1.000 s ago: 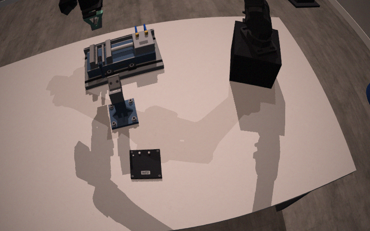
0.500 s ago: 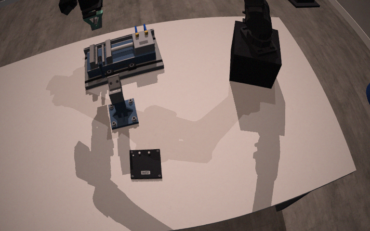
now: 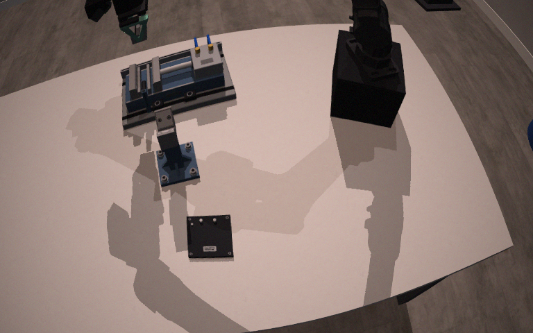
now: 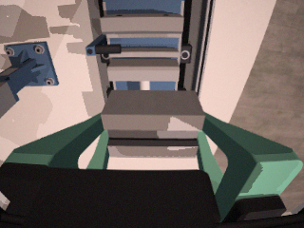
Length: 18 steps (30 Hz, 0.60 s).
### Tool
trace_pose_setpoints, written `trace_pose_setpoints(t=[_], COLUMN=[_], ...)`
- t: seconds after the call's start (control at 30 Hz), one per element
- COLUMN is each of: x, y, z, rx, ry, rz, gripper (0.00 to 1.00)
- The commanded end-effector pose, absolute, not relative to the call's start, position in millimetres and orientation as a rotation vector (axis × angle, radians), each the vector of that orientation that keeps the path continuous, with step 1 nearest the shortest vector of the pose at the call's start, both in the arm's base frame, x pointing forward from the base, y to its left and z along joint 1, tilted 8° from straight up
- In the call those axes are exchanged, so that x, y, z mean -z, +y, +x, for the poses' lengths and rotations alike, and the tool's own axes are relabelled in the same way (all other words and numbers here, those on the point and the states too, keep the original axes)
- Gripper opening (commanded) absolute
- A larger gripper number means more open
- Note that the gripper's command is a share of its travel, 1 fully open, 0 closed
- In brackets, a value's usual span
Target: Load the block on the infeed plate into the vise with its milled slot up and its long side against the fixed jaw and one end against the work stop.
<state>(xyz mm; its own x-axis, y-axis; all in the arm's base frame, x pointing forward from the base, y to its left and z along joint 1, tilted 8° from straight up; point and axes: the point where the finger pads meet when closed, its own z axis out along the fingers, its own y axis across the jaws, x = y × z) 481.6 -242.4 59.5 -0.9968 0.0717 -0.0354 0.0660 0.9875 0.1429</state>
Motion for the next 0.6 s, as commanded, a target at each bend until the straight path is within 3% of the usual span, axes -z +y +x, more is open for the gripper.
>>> trace_pose_setpoints(t=[0.0,0.57], x=[-88.6,-69.8], y=[-266.7,-259.7], z=[508.0,516.2], rx=[-0.158,-0.16], ry=[3.017,3.02], rz=[0.127,0.101], gripper=[0.0,0.0])
